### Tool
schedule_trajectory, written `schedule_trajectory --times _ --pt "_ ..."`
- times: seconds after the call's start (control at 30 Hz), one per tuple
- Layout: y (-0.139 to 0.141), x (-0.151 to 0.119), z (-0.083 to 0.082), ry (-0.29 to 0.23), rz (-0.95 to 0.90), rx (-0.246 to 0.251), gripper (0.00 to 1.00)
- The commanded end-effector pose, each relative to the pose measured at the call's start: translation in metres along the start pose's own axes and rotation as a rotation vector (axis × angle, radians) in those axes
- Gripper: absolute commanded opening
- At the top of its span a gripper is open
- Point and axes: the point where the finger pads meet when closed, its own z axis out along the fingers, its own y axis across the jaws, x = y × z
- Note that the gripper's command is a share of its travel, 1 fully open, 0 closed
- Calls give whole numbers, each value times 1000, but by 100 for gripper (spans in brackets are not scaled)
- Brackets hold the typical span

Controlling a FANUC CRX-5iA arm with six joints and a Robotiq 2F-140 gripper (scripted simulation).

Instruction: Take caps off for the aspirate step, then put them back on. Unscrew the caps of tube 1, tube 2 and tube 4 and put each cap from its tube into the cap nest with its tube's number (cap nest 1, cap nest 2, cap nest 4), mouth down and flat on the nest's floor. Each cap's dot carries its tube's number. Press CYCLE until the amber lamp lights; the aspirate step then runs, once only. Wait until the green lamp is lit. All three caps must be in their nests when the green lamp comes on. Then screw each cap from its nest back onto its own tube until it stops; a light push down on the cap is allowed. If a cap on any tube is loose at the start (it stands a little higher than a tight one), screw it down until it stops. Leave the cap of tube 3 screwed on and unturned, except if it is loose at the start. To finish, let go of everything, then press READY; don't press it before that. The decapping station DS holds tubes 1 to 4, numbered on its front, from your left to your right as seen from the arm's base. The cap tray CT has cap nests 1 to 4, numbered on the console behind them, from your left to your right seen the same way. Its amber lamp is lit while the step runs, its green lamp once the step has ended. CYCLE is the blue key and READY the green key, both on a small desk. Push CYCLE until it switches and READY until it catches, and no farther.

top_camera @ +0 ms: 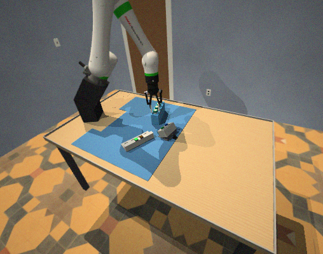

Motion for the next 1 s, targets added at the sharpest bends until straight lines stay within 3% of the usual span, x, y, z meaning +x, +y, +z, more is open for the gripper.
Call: schedule_trajectory --times 0.0,0.17,0.2,0.67,0.97 --pt "0 0 0 -57 -87 14 35" --pt "0 0 0 -57 -87 14 35" --pt "0 0 0 -57 -87 14 0" --pt "0 0 0 -57 -87 14 0" --pt "0 0 0 -59 363 1 0"
